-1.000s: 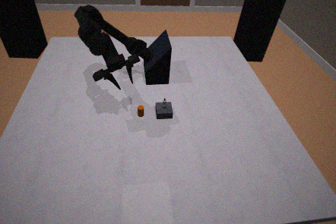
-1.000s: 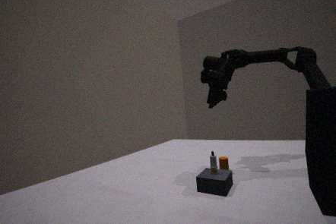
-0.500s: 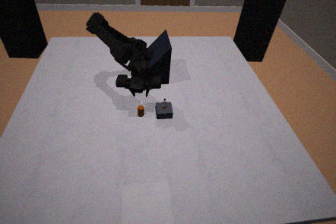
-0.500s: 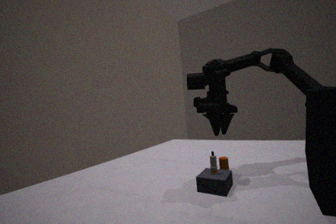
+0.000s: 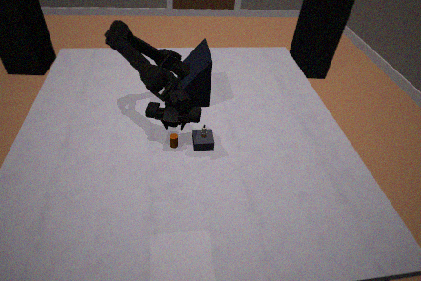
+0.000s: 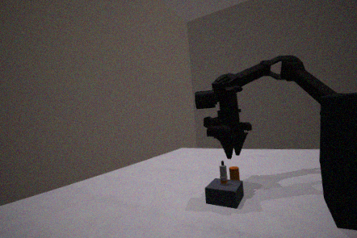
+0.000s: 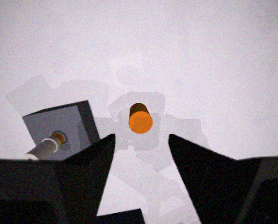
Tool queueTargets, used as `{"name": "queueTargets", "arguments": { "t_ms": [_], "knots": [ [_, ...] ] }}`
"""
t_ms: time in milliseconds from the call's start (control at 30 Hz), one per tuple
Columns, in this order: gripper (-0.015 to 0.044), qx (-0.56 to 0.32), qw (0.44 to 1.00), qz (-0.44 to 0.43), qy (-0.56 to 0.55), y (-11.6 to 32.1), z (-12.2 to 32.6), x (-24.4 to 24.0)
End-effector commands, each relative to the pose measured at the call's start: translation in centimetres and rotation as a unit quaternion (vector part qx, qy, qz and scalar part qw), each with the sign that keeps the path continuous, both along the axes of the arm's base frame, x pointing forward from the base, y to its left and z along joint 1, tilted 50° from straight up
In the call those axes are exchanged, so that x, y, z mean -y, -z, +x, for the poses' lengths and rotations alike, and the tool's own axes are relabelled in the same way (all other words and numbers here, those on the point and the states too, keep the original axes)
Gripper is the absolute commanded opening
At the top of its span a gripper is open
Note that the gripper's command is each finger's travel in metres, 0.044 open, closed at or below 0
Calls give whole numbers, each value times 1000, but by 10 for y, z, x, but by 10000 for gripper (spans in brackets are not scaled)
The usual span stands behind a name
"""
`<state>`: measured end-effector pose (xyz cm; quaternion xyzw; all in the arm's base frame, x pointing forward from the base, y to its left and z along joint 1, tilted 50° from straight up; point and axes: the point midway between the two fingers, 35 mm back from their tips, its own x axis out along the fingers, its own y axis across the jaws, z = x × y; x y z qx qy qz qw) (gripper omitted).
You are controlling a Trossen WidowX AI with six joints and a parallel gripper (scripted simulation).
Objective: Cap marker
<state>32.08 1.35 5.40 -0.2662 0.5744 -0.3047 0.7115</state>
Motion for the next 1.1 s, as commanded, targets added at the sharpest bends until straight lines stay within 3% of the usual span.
{"name": "queueTargets", "arguments": {
  "t_ms": [0,1067],
  "knots": [
    [248,-1,1000,-3,-3,9,3,9],
    [248,-1,1000,-4,-3,38,12,45]
  ]
}}
